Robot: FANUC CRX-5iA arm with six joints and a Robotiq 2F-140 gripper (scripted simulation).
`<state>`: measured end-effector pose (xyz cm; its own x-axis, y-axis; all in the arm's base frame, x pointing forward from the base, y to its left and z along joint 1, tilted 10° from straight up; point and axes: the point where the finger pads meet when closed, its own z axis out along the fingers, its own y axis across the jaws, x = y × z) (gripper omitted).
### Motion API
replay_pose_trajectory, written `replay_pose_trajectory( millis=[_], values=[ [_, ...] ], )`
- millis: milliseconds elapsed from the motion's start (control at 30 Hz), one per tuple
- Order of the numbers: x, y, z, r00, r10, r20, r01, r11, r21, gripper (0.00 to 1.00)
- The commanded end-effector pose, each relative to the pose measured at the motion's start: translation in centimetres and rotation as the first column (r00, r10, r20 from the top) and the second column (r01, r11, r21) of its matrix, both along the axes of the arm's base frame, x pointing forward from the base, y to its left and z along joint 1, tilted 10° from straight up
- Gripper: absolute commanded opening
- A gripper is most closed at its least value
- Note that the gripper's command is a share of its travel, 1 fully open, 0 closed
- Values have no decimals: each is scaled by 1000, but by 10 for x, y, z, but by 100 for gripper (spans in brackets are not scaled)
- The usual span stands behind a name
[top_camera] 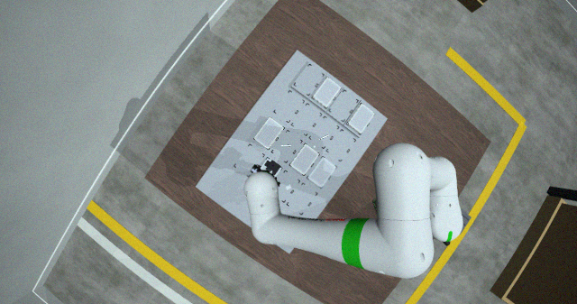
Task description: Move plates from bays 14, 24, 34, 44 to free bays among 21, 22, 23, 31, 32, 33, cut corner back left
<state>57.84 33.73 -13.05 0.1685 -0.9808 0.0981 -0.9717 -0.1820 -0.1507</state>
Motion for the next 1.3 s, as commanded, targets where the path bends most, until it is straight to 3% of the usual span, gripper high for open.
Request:
replay_pose_trajectory(
  millis=[0, 767, 800, 1267],
  values=[
    [1, 1, 1, 1000, 0, 2, 0, 1000, 1, 10],
    [1, 1, 0, 1000, 0, 2, 0, 1000, 1, 10],
    [1, 1, 0, 1000, 0, 2, 0, 1000, 1, 70],
    [1, 1, 0, 1000, 0, 2, 0, 1000, 1, 70]
  ],
)
